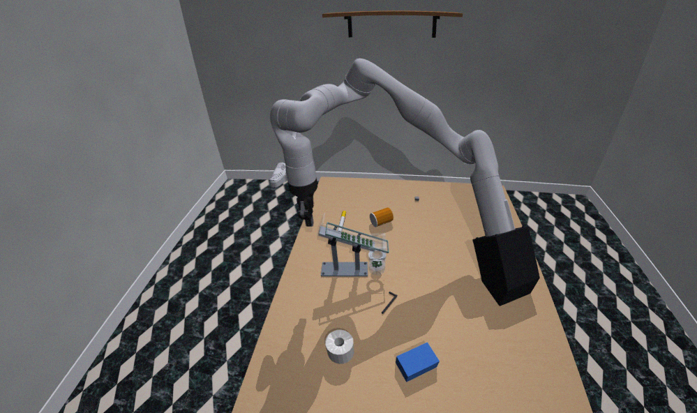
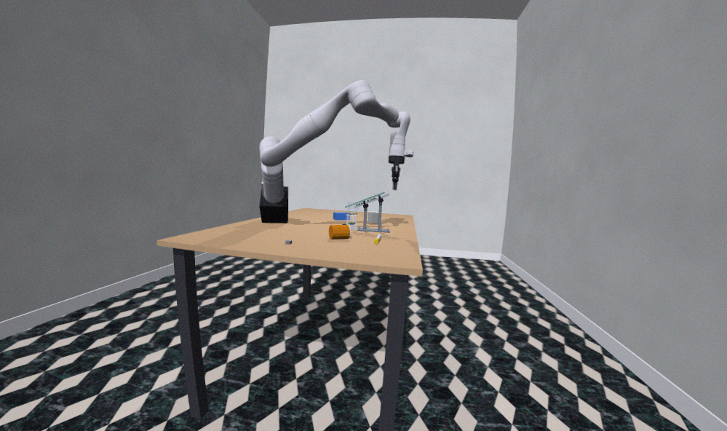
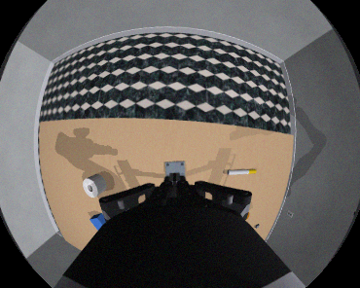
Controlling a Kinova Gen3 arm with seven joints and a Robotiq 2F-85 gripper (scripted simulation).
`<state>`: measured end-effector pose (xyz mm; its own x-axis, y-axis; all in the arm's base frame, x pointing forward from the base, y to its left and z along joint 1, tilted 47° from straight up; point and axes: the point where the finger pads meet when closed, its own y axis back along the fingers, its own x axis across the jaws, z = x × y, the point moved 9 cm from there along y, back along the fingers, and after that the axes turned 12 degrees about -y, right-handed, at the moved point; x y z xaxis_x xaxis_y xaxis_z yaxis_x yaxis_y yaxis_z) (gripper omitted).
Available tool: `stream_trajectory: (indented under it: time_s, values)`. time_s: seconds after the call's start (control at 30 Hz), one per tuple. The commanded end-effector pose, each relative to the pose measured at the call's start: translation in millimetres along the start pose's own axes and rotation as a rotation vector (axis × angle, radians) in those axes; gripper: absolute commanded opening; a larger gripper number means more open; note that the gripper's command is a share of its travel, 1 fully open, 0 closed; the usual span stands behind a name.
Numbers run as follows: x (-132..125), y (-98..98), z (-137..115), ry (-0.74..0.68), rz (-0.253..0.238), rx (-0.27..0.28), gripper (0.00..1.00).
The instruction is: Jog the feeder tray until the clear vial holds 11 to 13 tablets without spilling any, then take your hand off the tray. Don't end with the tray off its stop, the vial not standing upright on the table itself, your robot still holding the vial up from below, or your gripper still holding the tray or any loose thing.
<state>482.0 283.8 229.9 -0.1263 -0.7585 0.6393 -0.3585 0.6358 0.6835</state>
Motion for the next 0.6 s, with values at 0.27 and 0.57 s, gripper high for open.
stream_trajectory:
  time_s: [0.27,0.57]
  values:
    - [-0.2,1.2,0.0,0.000,-0.002,0.002,0.00]
    - [-0.2,3.1,0.0,0.000,-0.002,0.002,0.00]
